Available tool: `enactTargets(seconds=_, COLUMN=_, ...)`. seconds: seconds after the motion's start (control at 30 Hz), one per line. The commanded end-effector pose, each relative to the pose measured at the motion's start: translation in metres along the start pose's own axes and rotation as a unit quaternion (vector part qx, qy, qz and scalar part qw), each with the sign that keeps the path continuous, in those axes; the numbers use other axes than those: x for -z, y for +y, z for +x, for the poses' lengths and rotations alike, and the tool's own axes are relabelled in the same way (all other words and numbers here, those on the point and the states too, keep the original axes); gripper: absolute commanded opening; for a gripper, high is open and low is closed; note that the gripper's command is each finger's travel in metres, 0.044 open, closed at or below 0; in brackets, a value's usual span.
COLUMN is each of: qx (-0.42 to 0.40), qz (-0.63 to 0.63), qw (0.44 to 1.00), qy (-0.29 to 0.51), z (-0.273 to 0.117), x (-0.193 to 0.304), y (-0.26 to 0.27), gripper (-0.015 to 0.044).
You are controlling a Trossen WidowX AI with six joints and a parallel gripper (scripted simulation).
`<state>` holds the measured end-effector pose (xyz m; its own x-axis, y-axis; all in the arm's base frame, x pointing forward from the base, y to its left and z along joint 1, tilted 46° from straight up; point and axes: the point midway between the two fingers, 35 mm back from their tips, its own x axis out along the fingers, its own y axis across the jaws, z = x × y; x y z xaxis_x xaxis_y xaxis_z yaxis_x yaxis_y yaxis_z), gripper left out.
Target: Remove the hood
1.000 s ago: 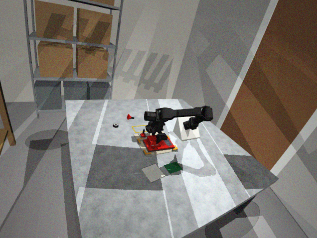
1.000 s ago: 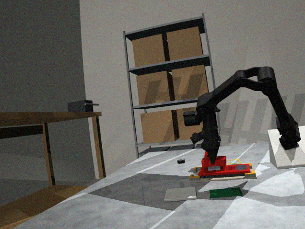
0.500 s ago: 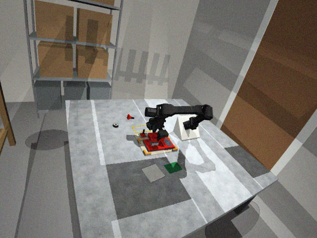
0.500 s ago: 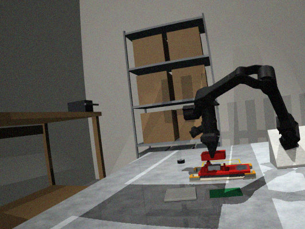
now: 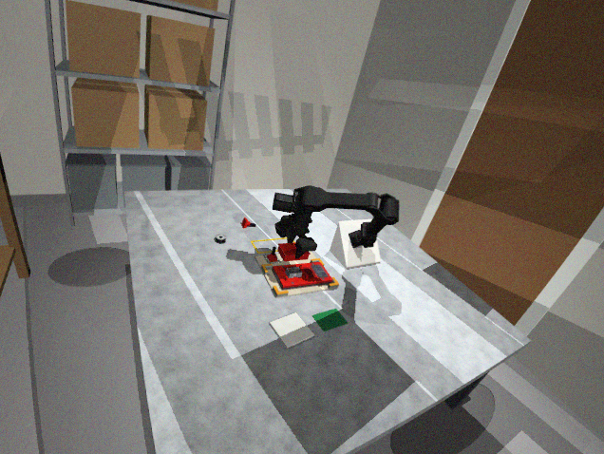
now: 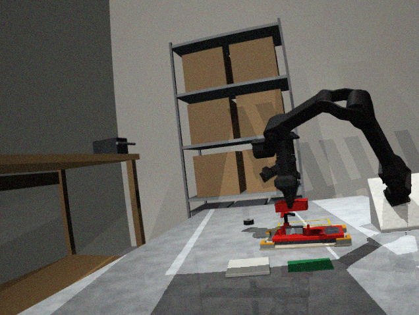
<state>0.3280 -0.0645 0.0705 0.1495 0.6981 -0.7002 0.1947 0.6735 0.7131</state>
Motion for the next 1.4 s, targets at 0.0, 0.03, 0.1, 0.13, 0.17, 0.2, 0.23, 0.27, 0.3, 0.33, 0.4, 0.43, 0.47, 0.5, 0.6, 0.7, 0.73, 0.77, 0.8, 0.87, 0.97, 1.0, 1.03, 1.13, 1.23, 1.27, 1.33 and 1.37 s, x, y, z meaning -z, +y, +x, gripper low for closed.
enactTargets(seconds=0.0, qx=0.006, qz=-0.002, qw=1.0, qy=-0.005, z=-0.005, x=-0.005, y=-0.021, gripper=0.0)
enactTargets(seconds=0.03, qx=0.007, qz=-0.002, qw=1.0, qy=-0.005, z=-0.005, x=-0.005, y=-0.027, gripper=0.0)
enactTargets(seconds=0.1, qx=0.008, qz=-0.002, qw=1.0, qy=-0.006, z=-0.006, x=-0.006, y=-0.038, gripper=0.0)
enactTargets(seconds=0.13, qx=0.008, qz=-0.002, qw=1.0, qy=-0.006, z=-0.006, x=-0.006, y=-0.043, gripper=0.0)
enactTargets(seconds=0.17, qx=0.009, qz=-0.002, qw=1.0, qy=-0.006, z=-0.007, x=-0.006, y=-0.049, gripper=0.0)
enactTargets(seconds=0.2, qx=0.009, qz=-0.002, qw=1.0, qy=-0.006, z=-0.007, x=-0.006, y=-0.055, gripper=0.0)
enactTargets(seconds=0.23, qx=0.01, qz=-0.002, qw=1.0, qy=-0.006, z=-0.008, x=-0.006, y=-0.06, gripper=0.0)
enactTargets(seconds=0.27, qx=0.01, qz=-0.002, qw=1.0, qy=-0.006, z=-0.008, x=-0.006, y=-0.066, gripper=0.0)
enactTargets(seconds=0.3, qx=0.01, qz=-0.002, qw=1.0, qy=-0.006, z=-0.008, x=-0.006, y=-0.071, gripper=0.0)
enactTargets(seconds=0.33, qx=0.01, qz=-0.002, qw=1.0, qy=-0.006, z=-0.009, x=-0.006, y=-0.077, gripper=0.0)
enactTargets(seconds=0.4, qx=0.011, qz=-0.002, qw=1.0, qy=-0.006, z=-0.009, x=-0.005, y=-0.088, gripper=0.0)
enactTargets(seconds=0.43, qx=0.011, qz=-0.002, qw=1.0, qy=-0.006, z=-0.009, x=-0.004, y=-0.094, gripper=0.0)
enactTargets(seconds=0.47, qx=0.011, qz=-0.002, qw=1.0, qy=-0.006, z=-0.01, x=-0.004, y=-0.099, gripper=0.0)
enactTargets(seconds=0.5, qx=0.011, qz=-0.002, qw=1.0, qy=-0.006, z=-0.01, x=-0.003, y=-0.105, gripper=0.0)
enactTargets(seconds=0.6, qx=0.01, qz=-0.003, qw=1.0, qy=-0.005, z=-0.01, x=0.0, y=-0.122, gripper=0.0)
enactTargets(seconds=0.7, qx=0.01, qz=-0.003, qw=1.0, qy=-0.005, z=-0.01, x=0.004, y=-0.138, gripper=0.0)
enactTargets(seconds=0.73, qx=0.009, qz=-0.004, qw=1.0, qy=-0.005, z=-0.01, x=0.005, y=-0.143, gripper=0.0)
enactTargets(seconds=0.77, qx=0.009, qz=-0.004, qw=1.0, qy=-0.005, z=-0.01, x=0.006, y=-0.149, gripper=0.0)
enactTargets(seconds=0.8, qx=0.008, qz=-0.004, qw=1.0, qy=-0.005, z=-0.01, x=0.008, y=-0.154, gripper=0.0)
enactTargets(seconds=0.87, qx=0.007, qz=-0.005, qw=1.0, qy=-0.005, z=-0.009, x=0.011, y=-0.165, gripper=0.0)
enactTargets(seconds=0.97, qx=0.005, qz=-0.006, qw=1.0, qy=-0.004, z=-0.009, x=0.016, y=-0.18, gripper=0.0)
enactTargets(seconds=1.0, qx=0.004, qz=-0.006, qw=1.0, qy=-0.004, z=-0.008, x=0.018, y=-0.182, gripper=0.0)
enactTargets(seconds=1.03, qx=0.004, qz=-0.006, qw=1.0, qy=-0.004, z=-0.008, x=0.018, y=-0.183, gripper=0.0)
enactTargets(seconds=1.13, qx=0.004, qz=-0.006, qw=1.0, qy=-0.004, z=-0.008, x=0.018, y=-0.183, gripper=0.0)
enactTargets(seconds=1.23, qx=0.004, qz=-0.006, qw=1.0, qy=-0.004, z=-0.007, x=0.018, y=-0.183, gripper=0.0)
enactTargets(seconds=1.27, qx=0.004, qz=-0.006, qw=1.0, qy=-0.004, z=-0.006, x=0.018, y=-0.183, gripper=0.0)
enactTargets(seconds=1.33, qx=0.004, qz=-0.006, qw=1.0, qy=-0.004, z=-0.004, x=0.017, y=-0.183, gripper=0.0)
enactTargets(seconds=1.37, qx=0.004, qz=-0.006, qw=1.0, qy=-0.004, z=-0.003, x=0.017, y=-0.183, gripper=0.0)
